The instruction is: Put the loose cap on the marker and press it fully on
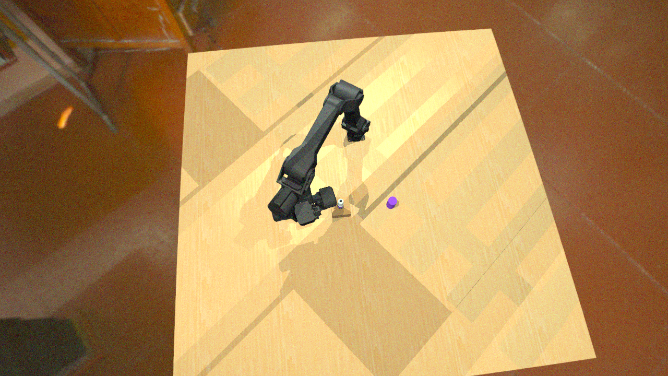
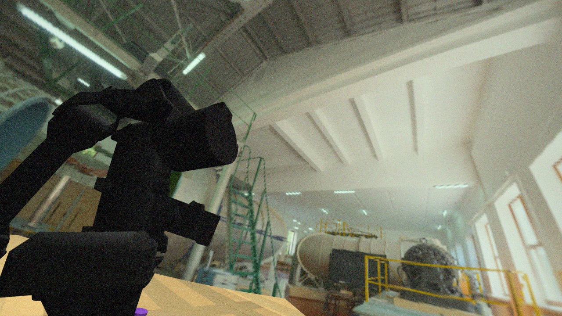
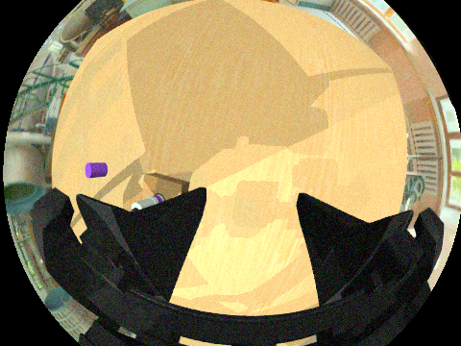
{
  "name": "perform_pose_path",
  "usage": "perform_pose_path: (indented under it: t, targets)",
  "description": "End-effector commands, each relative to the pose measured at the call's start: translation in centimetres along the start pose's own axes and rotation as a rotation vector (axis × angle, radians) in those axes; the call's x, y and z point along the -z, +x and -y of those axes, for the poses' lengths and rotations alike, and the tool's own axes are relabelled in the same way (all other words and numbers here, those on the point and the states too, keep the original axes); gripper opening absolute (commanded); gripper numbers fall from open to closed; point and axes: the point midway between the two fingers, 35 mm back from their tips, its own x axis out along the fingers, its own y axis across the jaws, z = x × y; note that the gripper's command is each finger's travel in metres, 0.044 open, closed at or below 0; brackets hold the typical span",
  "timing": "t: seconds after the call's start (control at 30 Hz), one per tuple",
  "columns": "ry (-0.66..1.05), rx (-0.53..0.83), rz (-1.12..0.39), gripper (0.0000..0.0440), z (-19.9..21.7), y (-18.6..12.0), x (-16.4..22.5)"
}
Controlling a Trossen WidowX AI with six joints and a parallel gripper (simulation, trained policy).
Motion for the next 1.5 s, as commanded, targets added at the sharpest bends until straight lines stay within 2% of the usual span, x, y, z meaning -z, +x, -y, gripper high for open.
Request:
perform_pose_path:
  t: [0.0,0.77,1.47]
  targets:
    - [0.0,-0.001,-0.012,0.0308,-1.0,0.0,-1.0]
    - [-0.023,-0.034,-0.075,0.0314,-7.6,0.9,-4.8]
    - [-0.051,-0.06,-0.142,0.0319,-13.9,1.5,-6.6]
